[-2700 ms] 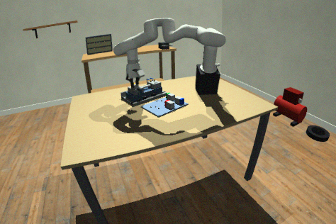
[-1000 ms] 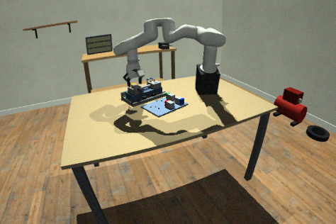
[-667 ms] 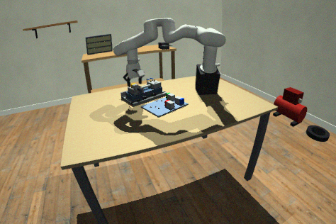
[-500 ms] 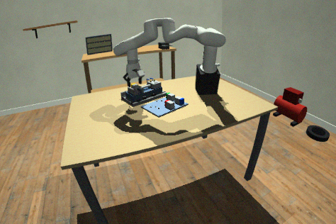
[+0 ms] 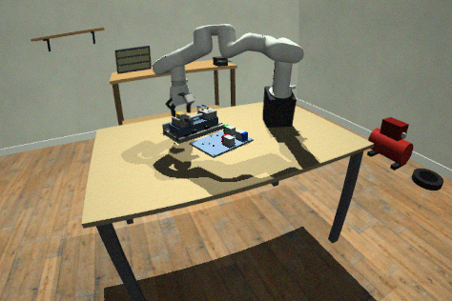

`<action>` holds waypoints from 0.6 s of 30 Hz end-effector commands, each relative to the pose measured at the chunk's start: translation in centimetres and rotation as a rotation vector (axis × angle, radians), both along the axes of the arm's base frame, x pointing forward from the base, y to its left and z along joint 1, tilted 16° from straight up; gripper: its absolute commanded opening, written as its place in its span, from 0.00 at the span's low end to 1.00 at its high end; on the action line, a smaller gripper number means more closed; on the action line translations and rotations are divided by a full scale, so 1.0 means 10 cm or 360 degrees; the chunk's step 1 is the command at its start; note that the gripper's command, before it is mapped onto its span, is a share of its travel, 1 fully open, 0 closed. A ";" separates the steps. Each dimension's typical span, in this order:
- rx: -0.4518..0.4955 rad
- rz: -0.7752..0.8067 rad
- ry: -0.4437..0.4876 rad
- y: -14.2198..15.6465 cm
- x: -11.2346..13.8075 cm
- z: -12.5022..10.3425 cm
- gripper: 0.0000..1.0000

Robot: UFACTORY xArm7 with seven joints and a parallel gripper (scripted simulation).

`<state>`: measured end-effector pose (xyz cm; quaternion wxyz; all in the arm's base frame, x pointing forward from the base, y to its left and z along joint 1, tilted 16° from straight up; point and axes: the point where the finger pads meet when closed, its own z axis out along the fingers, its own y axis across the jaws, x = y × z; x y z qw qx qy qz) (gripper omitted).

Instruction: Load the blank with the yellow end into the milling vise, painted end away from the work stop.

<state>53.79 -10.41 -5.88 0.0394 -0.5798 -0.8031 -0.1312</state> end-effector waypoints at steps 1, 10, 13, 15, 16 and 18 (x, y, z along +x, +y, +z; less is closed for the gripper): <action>-0.0003 -0.0001 -0.0005 -0.01 0.01 0.02 1.00; -0.0003 -0.0001 -0.0005 -0.02 0.01 0.04 1.00; -0.0003 -0.0001 -0.0004 -0.02 0.01 0.04 1.00; -0.0003 -0.0001 -0.0004 -0.02 0.01 0.05 1.00; -0.0003 -0.0001 -0.0004 -0.02 0.01 0.05 1.00; -0.0003 -0.0001 -0.0004 -0.02 0.01 0.05 1.00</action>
